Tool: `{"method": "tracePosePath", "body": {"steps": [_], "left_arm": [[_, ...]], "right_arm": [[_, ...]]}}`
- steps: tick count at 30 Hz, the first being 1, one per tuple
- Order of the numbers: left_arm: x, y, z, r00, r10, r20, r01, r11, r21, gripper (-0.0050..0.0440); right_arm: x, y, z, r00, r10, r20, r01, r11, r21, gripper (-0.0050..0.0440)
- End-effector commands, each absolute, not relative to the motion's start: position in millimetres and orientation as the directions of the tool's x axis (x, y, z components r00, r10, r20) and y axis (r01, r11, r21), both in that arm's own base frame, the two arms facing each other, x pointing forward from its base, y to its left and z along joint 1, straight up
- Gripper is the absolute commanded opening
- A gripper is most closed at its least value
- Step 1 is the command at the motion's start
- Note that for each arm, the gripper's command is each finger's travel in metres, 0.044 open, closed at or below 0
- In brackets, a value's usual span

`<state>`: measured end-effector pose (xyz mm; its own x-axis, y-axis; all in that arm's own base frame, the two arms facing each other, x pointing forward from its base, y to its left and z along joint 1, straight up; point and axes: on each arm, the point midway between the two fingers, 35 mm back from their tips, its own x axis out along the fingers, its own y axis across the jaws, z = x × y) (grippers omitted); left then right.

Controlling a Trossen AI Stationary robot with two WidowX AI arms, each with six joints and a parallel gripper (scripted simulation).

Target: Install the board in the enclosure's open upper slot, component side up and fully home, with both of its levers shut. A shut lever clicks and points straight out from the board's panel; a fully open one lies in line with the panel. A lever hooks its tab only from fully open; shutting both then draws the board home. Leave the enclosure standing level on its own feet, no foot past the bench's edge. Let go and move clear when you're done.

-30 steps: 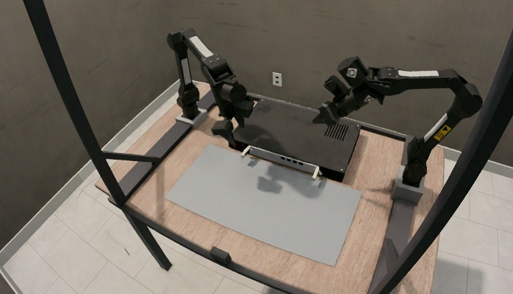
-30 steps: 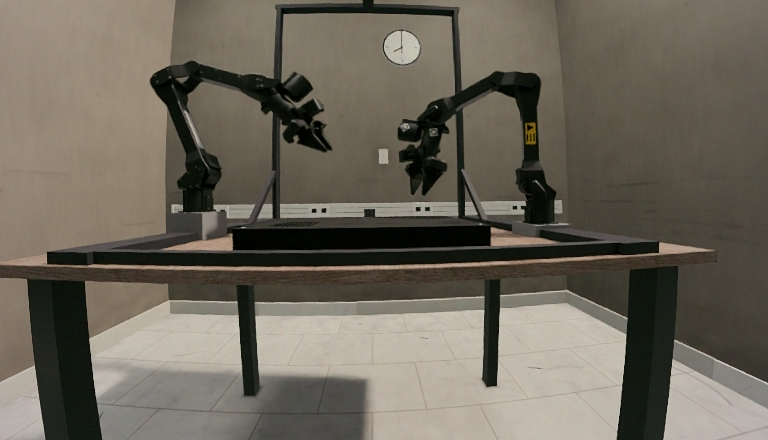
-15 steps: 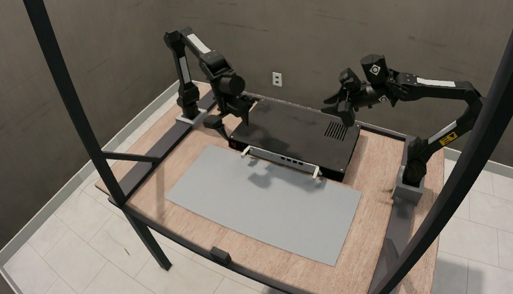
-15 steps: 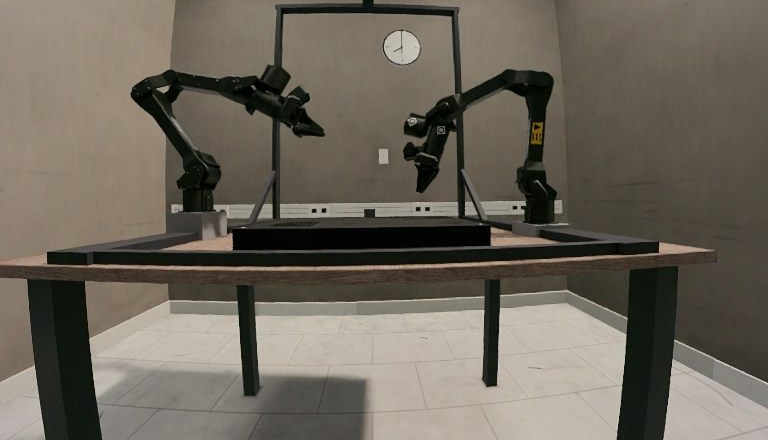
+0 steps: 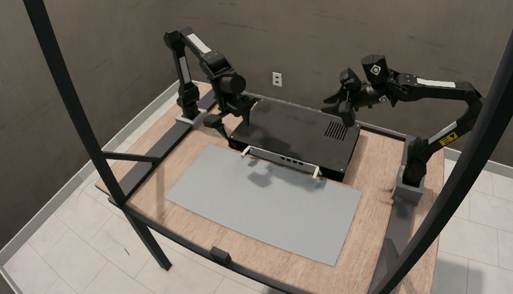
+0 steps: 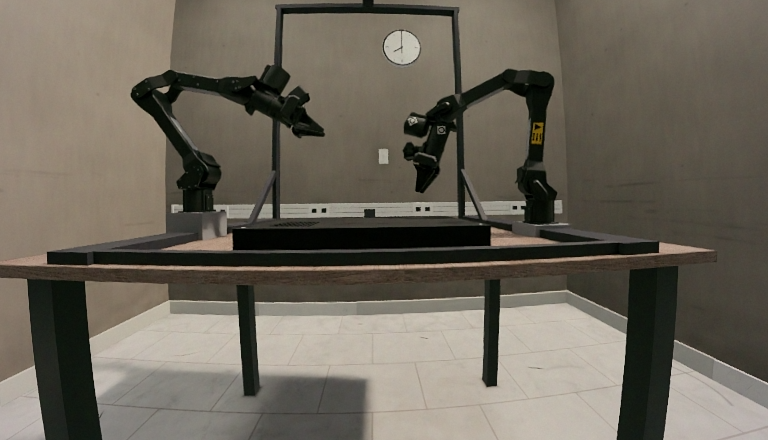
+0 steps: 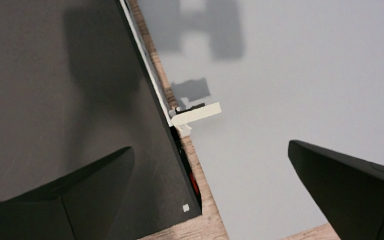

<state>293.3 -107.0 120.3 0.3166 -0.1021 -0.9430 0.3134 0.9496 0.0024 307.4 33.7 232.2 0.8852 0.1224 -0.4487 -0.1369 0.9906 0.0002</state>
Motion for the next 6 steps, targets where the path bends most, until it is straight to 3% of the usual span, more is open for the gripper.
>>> {"method": "tracePosePath", "body": {"steps": [1,6], "left_arm": [[295.7,-109.1,130.2,0.346,-0.117,-0.931,0.319,0.948,0.0,0.044],[295.7,-109.1,130.2,0.346,-0.117,-0.931,0.319,0.948,0.0,0.044]], "right_arm": [[307.4,34.8,242.6,0.897,0.128,-0.423,-0.141,0.99,-0.001,0.02],[307.4,34.8,242.6,0.897,0.128,-0.423,-0.141,0.99,-0.001,0.02]]}}
